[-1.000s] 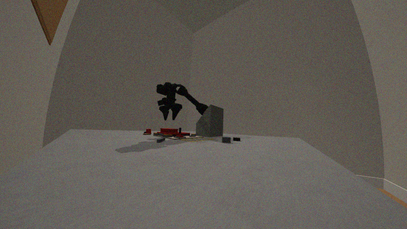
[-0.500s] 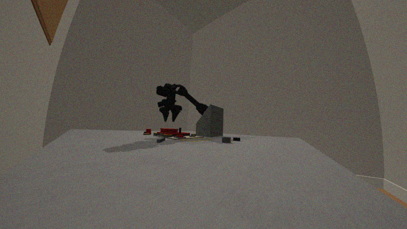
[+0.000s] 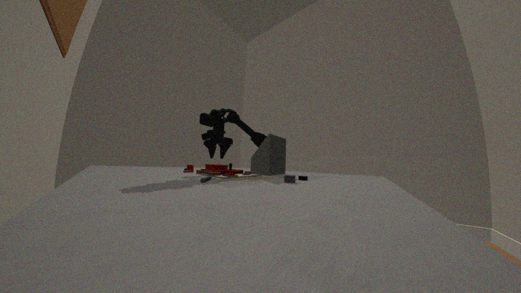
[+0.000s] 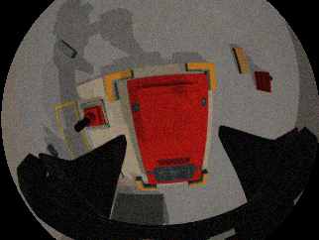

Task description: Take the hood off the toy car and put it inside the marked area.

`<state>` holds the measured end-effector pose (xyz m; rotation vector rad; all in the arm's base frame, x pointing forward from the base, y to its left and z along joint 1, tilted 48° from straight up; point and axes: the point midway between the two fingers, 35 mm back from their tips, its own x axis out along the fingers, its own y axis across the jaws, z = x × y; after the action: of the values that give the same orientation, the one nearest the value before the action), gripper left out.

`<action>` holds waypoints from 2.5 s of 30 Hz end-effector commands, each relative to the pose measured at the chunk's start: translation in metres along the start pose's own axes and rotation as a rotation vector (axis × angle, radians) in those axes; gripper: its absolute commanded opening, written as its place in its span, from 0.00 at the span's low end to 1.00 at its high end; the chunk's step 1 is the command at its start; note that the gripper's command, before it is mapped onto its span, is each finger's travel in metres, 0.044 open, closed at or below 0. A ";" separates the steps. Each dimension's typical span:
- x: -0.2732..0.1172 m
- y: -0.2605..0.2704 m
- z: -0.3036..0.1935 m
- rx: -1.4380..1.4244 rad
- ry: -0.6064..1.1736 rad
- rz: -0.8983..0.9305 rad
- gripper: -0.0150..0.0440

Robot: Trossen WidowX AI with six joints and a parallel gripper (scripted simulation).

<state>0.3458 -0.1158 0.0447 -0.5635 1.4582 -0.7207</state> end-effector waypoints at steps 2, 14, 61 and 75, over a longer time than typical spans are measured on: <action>0.007 0.000 -0.003 -0.012 0.005 -0.005 1.00; 0.018 -0.001 -0.004 -0.012 0.005 -0.006 1.00; 0.044 -0.002 -0.007 -0.012 0.005 -0.009 1.00; 0.046 -0.003 -0.005 -0.002 0.002 -0.006 0.80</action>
<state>0.3390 -0.1507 0.0152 -0.5700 1.4603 -0.7237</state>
